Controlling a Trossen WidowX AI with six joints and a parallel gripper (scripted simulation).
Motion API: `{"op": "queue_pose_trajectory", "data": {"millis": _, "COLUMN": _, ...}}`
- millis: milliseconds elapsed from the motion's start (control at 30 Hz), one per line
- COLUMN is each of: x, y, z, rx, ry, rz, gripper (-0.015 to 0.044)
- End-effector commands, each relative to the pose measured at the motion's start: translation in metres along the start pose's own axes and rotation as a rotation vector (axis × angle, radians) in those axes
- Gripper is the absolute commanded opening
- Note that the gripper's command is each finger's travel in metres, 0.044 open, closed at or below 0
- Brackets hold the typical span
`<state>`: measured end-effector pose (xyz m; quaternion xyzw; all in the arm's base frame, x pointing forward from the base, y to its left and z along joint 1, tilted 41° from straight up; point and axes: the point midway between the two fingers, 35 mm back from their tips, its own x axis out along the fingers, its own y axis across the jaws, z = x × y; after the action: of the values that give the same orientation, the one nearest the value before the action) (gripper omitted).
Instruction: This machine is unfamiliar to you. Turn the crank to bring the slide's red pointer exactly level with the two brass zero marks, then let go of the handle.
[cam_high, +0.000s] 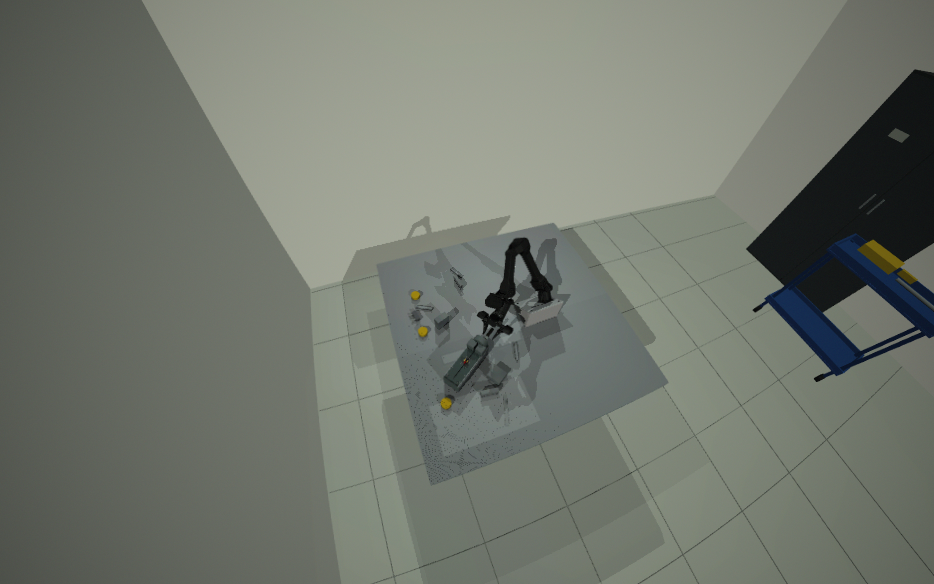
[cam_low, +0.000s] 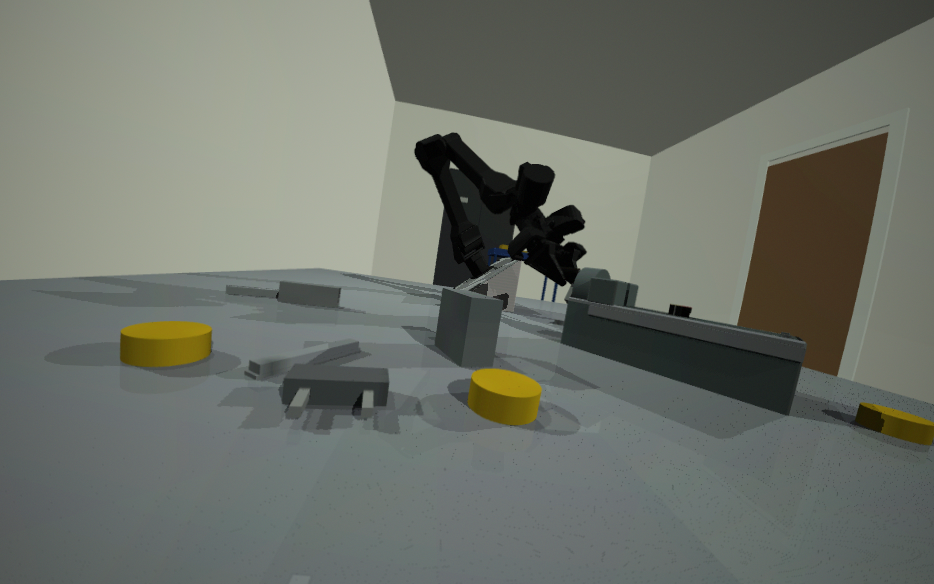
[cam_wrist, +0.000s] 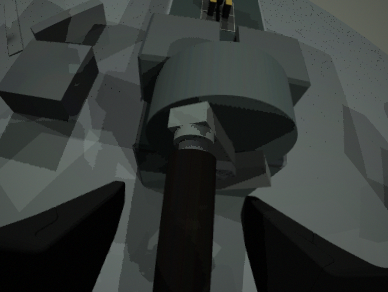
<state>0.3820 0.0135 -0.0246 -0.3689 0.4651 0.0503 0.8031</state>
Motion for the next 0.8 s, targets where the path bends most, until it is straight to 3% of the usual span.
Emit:
{"op": "queue_pose_trajectory", "data": {"millis": 0, "x": 0.0001, "y": 0.0003, "z": 0.0005, "rx": -0.003, "ry": -0.004, "rz": 0.002, "gripper": 0.0151}}
{"op": "queue_pose_trajectory", "data": {"millis": 200, "x": 0.0001, "y": 0.0003, "z": 0.0005, "rx": -0.003, "ry": -0.004, "rz": 0.002, "gripper": 0.0000}}
{"op": "queue_pose_trajectory", "data": {"millis": 767, "x": -0.0041, "y": -0.0093, "z": 0.0041, "rx": -0.003, "ry": -0.004, "rz": 0.002, "gripper": 0.0000}}
